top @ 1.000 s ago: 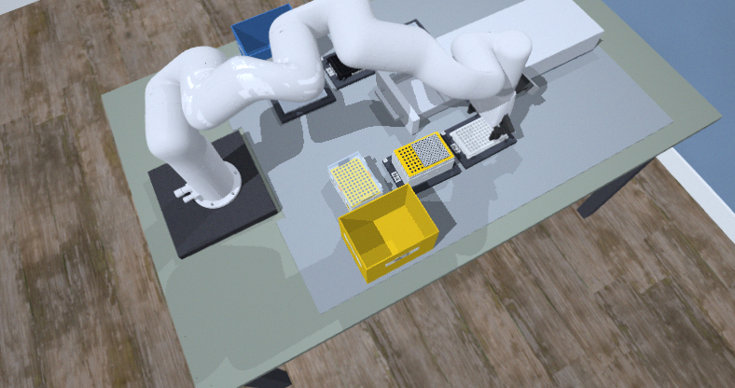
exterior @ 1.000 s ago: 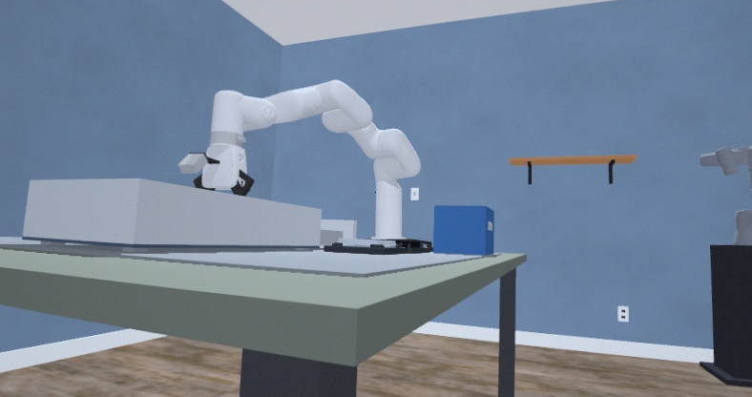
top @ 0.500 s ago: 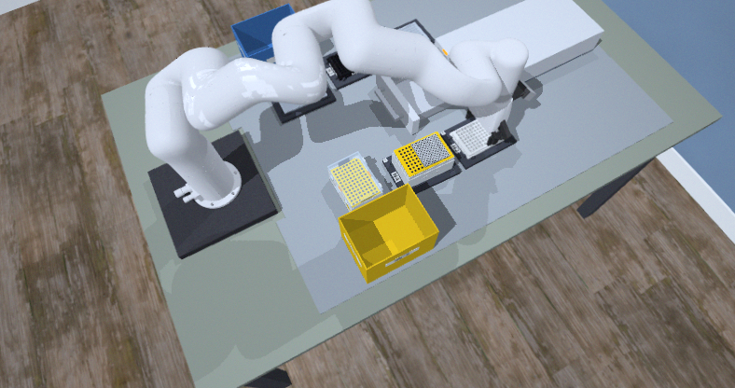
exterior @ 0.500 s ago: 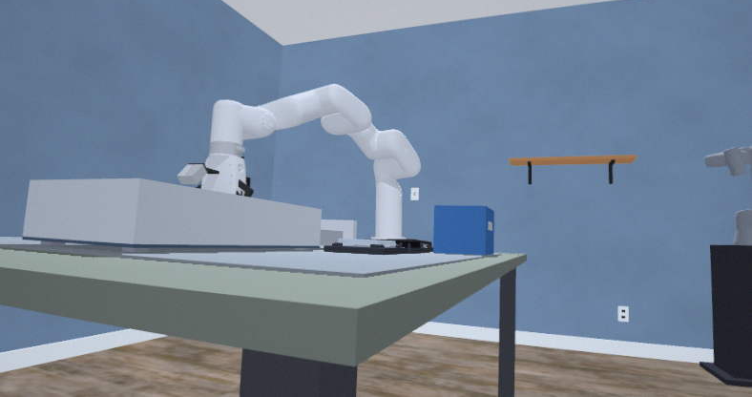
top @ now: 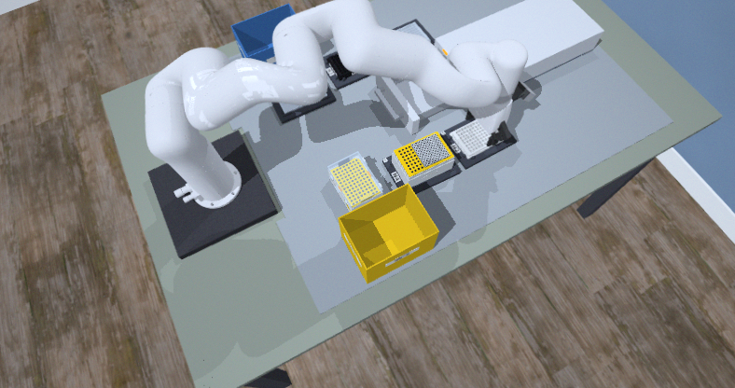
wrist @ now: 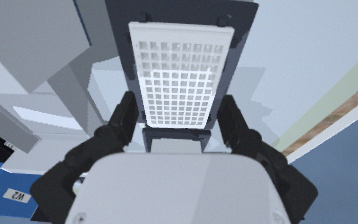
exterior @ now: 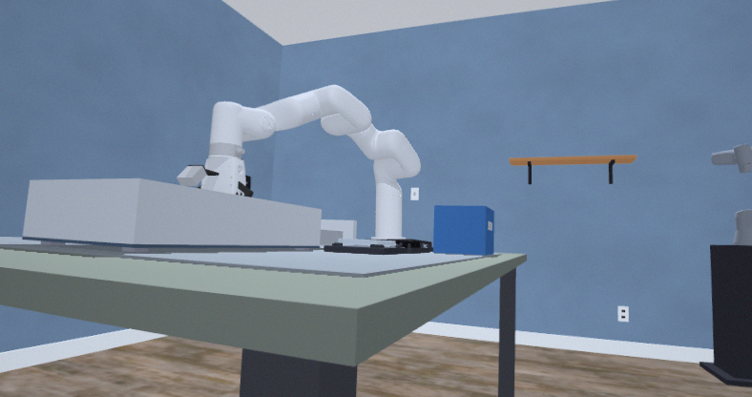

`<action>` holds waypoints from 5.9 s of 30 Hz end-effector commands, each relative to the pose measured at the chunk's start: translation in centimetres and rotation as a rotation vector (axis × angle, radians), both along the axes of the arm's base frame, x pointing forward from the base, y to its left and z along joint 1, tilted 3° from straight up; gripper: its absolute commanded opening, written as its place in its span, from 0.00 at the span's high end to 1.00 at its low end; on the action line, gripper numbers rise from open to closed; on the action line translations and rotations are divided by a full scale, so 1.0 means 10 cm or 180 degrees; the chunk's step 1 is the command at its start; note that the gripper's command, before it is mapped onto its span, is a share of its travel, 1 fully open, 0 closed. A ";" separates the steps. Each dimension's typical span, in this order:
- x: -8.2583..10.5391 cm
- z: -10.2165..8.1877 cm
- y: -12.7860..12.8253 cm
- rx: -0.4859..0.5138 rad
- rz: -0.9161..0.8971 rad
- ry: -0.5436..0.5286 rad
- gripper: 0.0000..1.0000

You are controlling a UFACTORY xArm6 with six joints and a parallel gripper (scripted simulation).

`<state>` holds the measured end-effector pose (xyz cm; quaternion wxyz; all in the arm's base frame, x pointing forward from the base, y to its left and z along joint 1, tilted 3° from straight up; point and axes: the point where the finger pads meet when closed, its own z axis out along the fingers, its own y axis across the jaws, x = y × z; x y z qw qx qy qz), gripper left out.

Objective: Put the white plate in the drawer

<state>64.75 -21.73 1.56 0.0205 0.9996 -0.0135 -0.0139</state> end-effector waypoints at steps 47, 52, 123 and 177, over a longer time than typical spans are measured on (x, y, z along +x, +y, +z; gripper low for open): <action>0.01 -0.17 -0.01 -0.0005 0.0000 -0.0015 0.00; 0.01 -0.16 -0.01 -0.0005 0.0000 -0.0015 1.00; 0.01 -0.03 -0.01 -0.0005 0.0000 -0.0015 1.00; 0.03 0.56 0.02 -0.0005 0.0000 -0.0015 1.00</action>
